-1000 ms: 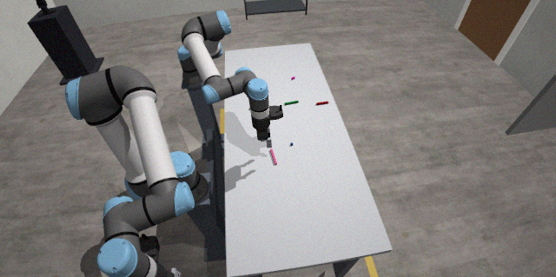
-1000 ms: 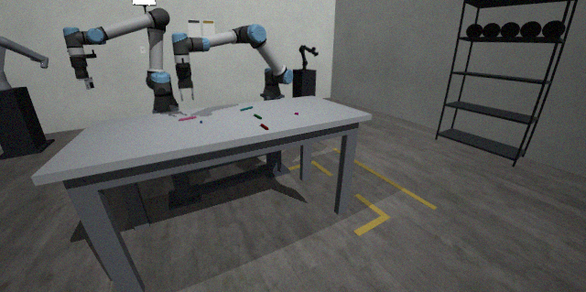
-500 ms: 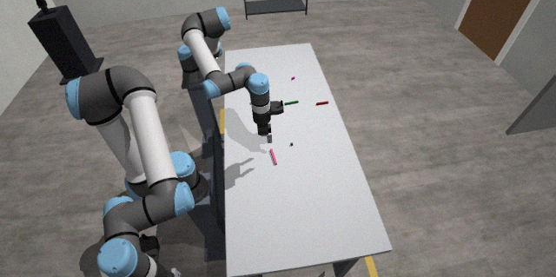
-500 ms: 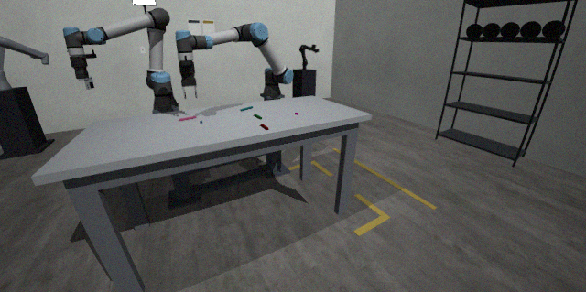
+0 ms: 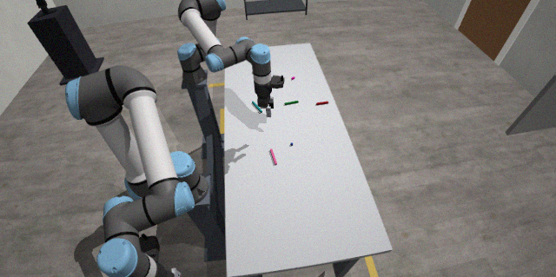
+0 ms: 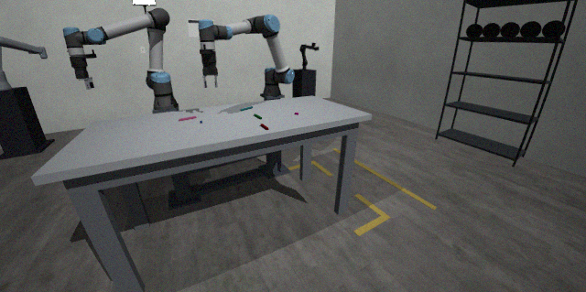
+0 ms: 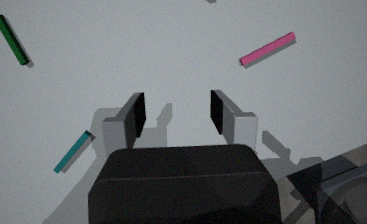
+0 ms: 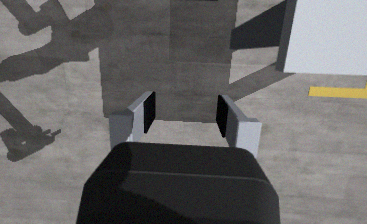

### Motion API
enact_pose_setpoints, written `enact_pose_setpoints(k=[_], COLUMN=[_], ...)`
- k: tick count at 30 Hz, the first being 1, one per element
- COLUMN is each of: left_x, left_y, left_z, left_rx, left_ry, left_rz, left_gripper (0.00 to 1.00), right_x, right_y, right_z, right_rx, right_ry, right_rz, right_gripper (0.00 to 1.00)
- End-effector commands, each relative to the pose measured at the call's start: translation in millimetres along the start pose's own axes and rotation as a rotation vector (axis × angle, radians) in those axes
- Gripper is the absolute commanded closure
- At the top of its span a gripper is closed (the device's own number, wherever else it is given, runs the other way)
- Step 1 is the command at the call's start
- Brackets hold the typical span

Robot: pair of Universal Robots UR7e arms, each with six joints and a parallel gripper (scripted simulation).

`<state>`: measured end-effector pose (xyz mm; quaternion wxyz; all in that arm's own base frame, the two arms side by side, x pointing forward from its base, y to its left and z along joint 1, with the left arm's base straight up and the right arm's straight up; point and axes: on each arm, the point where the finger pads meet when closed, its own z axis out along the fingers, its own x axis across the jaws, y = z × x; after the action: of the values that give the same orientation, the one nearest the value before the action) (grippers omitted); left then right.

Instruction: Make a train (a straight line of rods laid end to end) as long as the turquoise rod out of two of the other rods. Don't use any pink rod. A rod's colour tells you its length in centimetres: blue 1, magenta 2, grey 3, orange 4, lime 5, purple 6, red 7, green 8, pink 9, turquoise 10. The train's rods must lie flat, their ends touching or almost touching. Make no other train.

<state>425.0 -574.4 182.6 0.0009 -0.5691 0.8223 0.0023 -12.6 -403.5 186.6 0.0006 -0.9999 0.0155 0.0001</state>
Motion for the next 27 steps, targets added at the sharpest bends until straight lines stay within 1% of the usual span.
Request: enact_pose_setpoints(k=[1,5,7,9,13,17,22,27], left_x=[-26.5,-63.3,-63.3,-86.6,-122.1,-151.4,-170.2,-173.6], left_y=[8.9,23.0,23.0,33.5,51.8,69.2,81.5,83.8], left_z=[-11.2,-21.7,-21.7,-27.0,-33.0,-36.0,-36.9,-36.9], left_rx=[0.005,0.005,0.005,0.005,0.005,0.005,0.006,0.006], left_ry=[0.006,0.005,0.005,0.005,0.005,0.004,0.004,0.004], left_rz=[0.075,0.169,0.169,0.229,0.322,0.401,0.452,0.462], left_gripper=[0.0,0.0,0.0,0.0,0.0,0.0,0.0,0.0], right_x=[0.1,0.1,0.1,0.1,0.1,0.1,0.1,0.1], right_y=[0.3,0.3,0.3,0.3,0.3,0.3,0.3,0.3], right_z=[-0.4,-0.4,-0.4,-0.4,-0.4,-0.4,-0.4,-0.4], right_rx=[-0.001,-0.001,-0.001,-0.001,-0.001,-0.001,-0.001,-0.001], right_ry=[0.0,0.0,0.0,0.0,0.0,0.0,0.0,0.0], right_rz=[0.0,0.0,0.0,0.0,0.0,0.0,0.0,0.0], right_gripper=[0.0,0.0,0.0,0.0,0.0,0.0,0.0,0.0])
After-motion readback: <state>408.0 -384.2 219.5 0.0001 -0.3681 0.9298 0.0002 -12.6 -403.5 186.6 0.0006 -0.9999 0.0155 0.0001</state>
